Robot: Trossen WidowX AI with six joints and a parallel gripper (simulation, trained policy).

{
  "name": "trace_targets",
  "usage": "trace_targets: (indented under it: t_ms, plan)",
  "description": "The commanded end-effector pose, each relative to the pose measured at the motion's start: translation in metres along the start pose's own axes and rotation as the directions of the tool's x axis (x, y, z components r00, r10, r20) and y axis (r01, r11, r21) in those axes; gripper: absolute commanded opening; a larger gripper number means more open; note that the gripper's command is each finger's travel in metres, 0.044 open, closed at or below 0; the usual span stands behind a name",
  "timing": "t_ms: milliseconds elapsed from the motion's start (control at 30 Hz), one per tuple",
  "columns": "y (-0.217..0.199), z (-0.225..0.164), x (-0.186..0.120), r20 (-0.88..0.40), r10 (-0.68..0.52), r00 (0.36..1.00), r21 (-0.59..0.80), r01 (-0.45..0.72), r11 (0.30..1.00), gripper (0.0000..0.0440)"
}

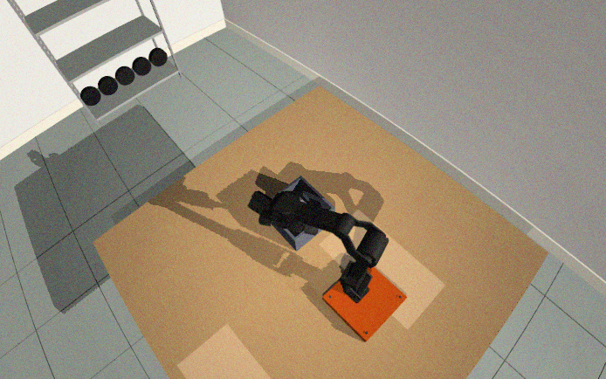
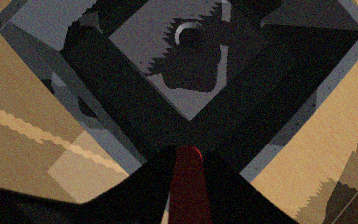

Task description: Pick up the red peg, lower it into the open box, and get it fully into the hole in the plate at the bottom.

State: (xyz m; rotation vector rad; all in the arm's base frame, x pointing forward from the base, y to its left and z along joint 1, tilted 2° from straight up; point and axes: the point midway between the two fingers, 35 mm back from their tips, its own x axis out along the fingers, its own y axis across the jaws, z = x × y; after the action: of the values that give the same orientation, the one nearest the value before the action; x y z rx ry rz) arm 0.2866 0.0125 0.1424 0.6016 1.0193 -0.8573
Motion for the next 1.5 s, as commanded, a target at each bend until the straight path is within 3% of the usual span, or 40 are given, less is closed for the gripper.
trace_targets:
  t_ms: [0,467,833,900,1067,1367,1467]
  plan:
    - [0.002,0.015,0.008,0.016,-0.003,1.0,0.01,0.003,1.0,0.0]
    - [0.005,0.054,0.052,-0.011,-0.003,1.0,-0.04,0.002,0.999,0.0]
    - [0.005,0.058,0.084,-0.078,0.008,0.997,-0.139,-0.019,0.99,0.0004]
    - [0.005,0.056,0.089,-0.096,0.006,0.995,-0.156,-0.021,0.988,0.0031]
    - [0.005,0.055,0.1,-0.134,0.002,0.991,-0.172,-0.025,0.985,0.0146]
    - [0.018,0.08,0.09,-0.138,0.034,0.99,-0.206,-0.062,0.976,0.0182]
    - [0.023,0.084,0.091,-0.156,0.032,0.987,-0.201,-0.063,0.978,0.025]
